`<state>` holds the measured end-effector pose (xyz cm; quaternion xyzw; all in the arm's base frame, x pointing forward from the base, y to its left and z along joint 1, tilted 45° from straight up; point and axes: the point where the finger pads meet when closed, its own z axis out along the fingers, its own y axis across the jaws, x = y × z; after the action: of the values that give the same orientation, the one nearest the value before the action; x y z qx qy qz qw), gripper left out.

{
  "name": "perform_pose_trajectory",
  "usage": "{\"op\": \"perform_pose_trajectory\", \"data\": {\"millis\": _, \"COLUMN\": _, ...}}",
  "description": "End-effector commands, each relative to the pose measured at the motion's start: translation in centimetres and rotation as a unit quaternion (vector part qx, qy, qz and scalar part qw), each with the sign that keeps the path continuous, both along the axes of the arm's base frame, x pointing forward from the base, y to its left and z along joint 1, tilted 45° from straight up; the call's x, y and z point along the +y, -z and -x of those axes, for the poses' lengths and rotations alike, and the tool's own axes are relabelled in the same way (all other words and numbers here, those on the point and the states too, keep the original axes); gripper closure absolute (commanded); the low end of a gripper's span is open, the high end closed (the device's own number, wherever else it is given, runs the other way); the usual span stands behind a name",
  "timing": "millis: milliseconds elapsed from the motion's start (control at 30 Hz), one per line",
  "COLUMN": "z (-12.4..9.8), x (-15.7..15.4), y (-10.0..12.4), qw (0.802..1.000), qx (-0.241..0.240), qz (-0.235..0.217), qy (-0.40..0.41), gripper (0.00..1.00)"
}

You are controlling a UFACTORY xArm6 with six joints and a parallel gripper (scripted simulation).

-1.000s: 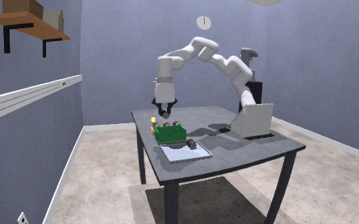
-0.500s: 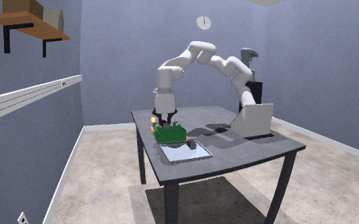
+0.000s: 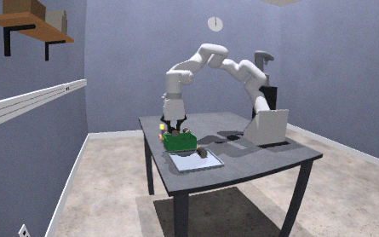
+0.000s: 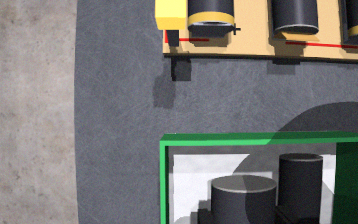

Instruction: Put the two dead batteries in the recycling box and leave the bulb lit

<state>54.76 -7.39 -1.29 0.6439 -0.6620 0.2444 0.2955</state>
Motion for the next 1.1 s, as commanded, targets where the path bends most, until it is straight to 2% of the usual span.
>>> {"op": "perform_pose_trajectory", "data": {"millis": 0, "z": -0.2, "x": 0.1, "y": -0.1, "qw": 1.0, "qx": -0.002, "qz": 0.0, "qy": -0.001, "gripper": 0.72}}
{"op": "perform_pose_trajectory", "data": {"millis": 400, "z": -0.1, "x": -0.1, "y": 0.1, "qw": 1.0, "qx": -0.002, "qz": 0.0, "qy": -0.001, "gripper": 0.72}}
{"op": "perform_pose_trajectory", "data": {"millis": 700, "z": 0.1, "x": -2.7, "y": 2.6, "qw": 1.0, "qx": -0.002, "qz": 0.0, "qy": -0.001, "gripper": 0.72}}
{"op": "perform_pose_trajectory", "data": {"millis": 1067, "z": 0.3, "x": -4.4, "y": 4.4, "qw": 1.0, "qx": -0.002, "qz": 0.0, "qy": -0.001, "gripper": 0.72}}
